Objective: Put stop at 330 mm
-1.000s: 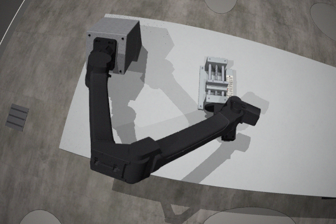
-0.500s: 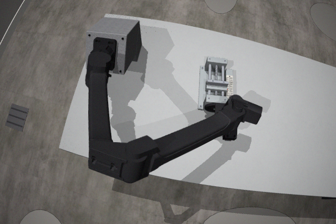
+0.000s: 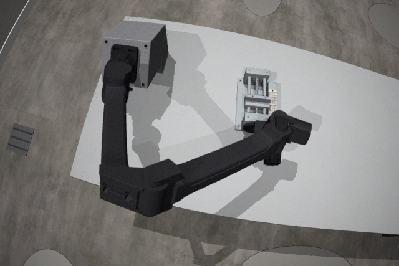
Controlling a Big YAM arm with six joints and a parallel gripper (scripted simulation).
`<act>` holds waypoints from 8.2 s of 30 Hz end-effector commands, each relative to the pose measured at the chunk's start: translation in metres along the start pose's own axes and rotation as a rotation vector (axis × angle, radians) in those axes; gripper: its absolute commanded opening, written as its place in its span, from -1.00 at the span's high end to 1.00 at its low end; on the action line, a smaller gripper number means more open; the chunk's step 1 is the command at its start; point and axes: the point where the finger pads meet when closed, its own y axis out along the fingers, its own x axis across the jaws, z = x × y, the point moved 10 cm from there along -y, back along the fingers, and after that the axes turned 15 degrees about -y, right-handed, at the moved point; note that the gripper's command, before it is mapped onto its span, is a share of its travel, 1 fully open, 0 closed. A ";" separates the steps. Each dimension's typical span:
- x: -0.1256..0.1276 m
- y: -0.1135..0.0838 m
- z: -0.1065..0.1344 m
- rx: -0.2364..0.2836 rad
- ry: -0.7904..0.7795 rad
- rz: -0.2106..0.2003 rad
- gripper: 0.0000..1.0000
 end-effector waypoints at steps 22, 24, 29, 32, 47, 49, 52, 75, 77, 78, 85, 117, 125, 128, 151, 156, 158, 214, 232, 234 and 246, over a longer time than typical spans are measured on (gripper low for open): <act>-0.019 -0.037 0.008 -0.021 0.010 -0.063 0.87; -0.021 -0.036 0.009 -0.021 -0.002 -0.062 0.87; -0.029 -0.032 0.011 -0.021 -0.002 -0.062 0.87; -0.033 -0.031 0.012 -0.016 -0.008 -0.052 0.87; -0.050 -0.011 0.007 -0.011 0.014 -0.024 0.87; -0.052 -0.011 0.008 -0.010 0.016 -0.021 0.87; -0.051 -0.013 0.008 -0.012 0.015 -0.026 0.87; -0.062 0.002 0.012 -0.013 0.018 -0.027 0.87; -0.063 0.006 0.017 -0.010 0.006 -0.018 0.87; -0.065 0.006 0.015 -0.012 0.011 -0.022 0.87; -0.070 0.010 0.018 -0.006 0.002 -0.011 0.87; -0.057 0.053 0.018 -0.006 0.001 -0.017 0.87; -0.046 0.055 0.012 -0.002 -0.004 -0.012 0.87; -0.044 0.056 0.011 -0.002 -0.002 -0.012 0.87; -0.014 0.060 0.002 -0.007 0.026 -0.019 0.87; -0.014 0.060 0.003 -0.002 0.017 -0.014 0.87; -0.007 0.052 0.005 -0.007 0.008 -0.026 0.87; 0.028 0.009 0.002 -0.014 -0.004 -0.050 0.87; 0.024 -0.015 -0.011 -0.023 0.024 -0.067 0.87; 0.024 -0.017 -0.011 -0.023 0.025 -0.068 0.87; 0.015 -0.022 -0.003 -0.018 0.011 -0.059 0.87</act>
